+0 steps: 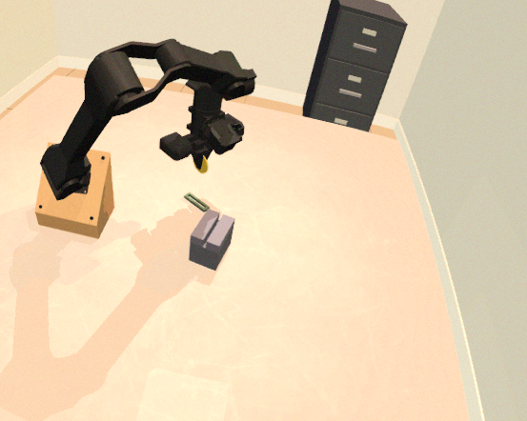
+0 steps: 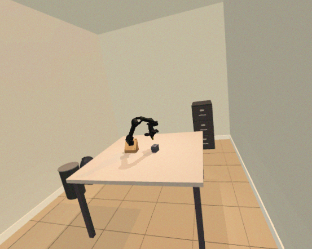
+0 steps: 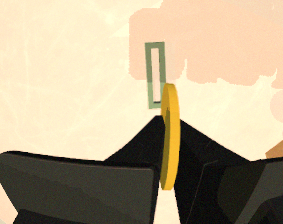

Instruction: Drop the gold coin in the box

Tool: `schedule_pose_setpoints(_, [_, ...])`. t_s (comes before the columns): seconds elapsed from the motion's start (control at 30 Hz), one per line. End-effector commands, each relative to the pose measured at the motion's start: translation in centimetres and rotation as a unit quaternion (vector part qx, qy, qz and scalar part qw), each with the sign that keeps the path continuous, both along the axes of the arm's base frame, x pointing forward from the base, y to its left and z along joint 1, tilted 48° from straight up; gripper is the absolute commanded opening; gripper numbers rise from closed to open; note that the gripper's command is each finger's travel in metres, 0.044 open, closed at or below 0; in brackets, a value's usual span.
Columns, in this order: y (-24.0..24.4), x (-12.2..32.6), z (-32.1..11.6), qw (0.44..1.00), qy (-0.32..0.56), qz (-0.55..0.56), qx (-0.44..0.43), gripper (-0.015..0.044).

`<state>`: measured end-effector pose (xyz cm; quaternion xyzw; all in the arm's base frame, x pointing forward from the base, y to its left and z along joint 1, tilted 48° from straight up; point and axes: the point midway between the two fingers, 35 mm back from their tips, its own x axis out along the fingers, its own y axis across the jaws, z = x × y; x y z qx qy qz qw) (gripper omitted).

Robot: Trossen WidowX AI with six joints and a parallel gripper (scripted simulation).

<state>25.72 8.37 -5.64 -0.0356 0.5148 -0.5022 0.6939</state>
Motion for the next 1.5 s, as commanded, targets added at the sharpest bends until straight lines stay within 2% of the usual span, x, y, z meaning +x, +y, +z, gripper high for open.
schedule_pose_setpoints(0.0, [0.2, -0.1, 0.1, 0.999, -0.040, -0.036, 0.000, 0.0000])
schedule_pose_setpoints(0.5, [0.4, -0.5, -0.1, 0.953, -0.222, -0.205, -0.008, 0.0000])
schedule_pose_setpoints(1.0, [0.6, -0.9, -0.2, 0.849, -0.387, -0.360, -0.016, 0.0000])
schedule_pose_setpoints(1.47, [-0.3, 0.1, 0.9, 0.843, -0.393, -0.367, -0.014, 0.0000])
